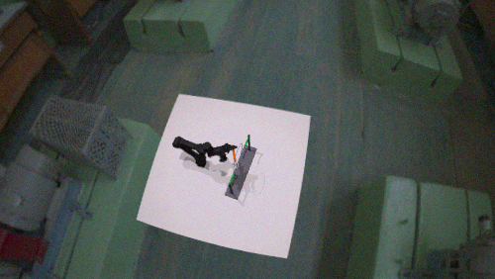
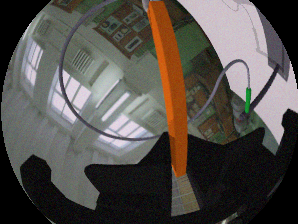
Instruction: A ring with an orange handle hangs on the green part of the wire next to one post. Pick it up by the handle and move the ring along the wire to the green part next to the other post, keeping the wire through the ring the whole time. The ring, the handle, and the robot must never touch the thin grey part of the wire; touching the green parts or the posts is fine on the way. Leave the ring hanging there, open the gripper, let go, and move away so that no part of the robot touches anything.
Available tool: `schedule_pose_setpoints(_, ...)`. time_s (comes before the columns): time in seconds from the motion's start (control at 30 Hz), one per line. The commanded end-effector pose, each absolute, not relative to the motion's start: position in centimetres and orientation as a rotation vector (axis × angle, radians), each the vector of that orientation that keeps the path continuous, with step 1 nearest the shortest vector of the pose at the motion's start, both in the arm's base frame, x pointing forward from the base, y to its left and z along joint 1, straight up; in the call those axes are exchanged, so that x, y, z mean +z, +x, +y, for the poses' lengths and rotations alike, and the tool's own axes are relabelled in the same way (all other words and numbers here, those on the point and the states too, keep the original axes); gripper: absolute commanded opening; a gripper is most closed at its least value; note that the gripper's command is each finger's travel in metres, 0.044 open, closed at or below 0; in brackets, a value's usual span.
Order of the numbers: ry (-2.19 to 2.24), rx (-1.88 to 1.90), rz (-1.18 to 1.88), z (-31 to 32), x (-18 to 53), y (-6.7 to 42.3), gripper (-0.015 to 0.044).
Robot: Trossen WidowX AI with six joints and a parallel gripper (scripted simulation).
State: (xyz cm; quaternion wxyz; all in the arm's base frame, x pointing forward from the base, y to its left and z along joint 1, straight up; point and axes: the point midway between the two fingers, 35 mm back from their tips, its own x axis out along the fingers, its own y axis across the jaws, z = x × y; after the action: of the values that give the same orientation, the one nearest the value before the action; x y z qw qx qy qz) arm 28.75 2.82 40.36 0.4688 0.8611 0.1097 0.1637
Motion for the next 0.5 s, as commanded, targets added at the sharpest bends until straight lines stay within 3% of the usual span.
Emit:
schedule_pose_setpoints(0.0,2.093,0.409,0.266,2.70,41.00,28.60,-0.0150)
schedule_pose_setpoints(0.47,2.033,0.385,0.281,2.68,41.02,28.60,-0.0150)
